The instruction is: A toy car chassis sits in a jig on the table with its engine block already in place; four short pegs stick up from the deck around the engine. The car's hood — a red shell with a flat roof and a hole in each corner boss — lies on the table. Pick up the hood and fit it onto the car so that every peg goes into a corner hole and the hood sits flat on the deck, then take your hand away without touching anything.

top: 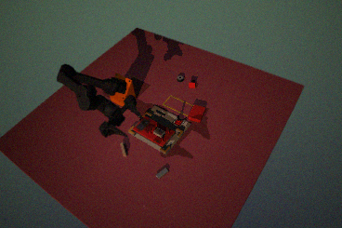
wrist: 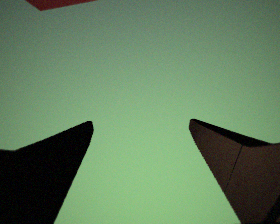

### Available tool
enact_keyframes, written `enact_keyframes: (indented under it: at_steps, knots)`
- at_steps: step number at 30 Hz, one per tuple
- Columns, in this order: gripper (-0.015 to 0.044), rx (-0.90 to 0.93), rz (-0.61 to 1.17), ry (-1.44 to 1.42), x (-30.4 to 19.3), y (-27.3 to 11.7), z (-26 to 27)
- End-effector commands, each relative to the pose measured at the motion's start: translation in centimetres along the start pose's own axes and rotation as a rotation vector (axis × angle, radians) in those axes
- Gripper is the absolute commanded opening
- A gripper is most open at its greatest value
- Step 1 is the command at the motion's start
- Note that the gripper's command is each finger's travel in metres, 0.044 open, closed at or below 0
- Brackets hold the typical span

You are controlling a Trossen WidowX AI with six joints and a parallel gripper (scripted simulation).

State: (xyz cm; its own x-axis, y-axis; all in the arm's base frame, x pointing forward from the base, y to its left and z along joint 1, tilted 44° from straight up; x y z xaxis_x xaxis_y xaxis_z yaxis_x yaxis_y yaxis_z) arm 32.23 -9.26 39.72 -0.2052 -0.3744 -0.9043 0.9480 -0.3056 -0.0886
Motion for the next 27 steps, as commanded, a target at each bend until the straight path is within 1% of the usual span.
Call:
enact_keyframes:
  at_steps: [1,9,15,21,27]
  knots:
    - [0.044,-0.05,-0.104,-0.053,1.4,2.6,-1.9]
    - [0.044,-0.167,-0.353,-0.197,5.7,7.7,-6.7]
    - [0.044,-0.27,-0.538,-0.342,9.5,10.6,-11.0]
    - [0.044,-0.38,-0.711,-0.511,13.6,12.5,-15.6]
    - [0.044,-0.494,-0.867,-0.701,17.8,13.4,-20.1]
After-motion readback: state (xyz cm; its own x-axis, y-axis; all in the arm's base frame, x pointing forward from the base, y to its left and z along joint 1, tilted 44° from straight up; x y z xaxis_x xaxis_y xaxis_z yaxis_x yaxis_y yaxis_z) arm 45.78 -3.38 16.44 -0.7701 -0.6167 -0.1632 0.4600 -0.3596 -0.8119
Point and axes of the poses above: the point midway between the two fingers, 35 mm back from their tips, its own y axis out along the fingers, its own z axis across the jaws, x = y × z, the point moved 4 cm from there along -y, back along the fingers, and after that the axes turned 12 degrees about y, right-handed, at the moved point
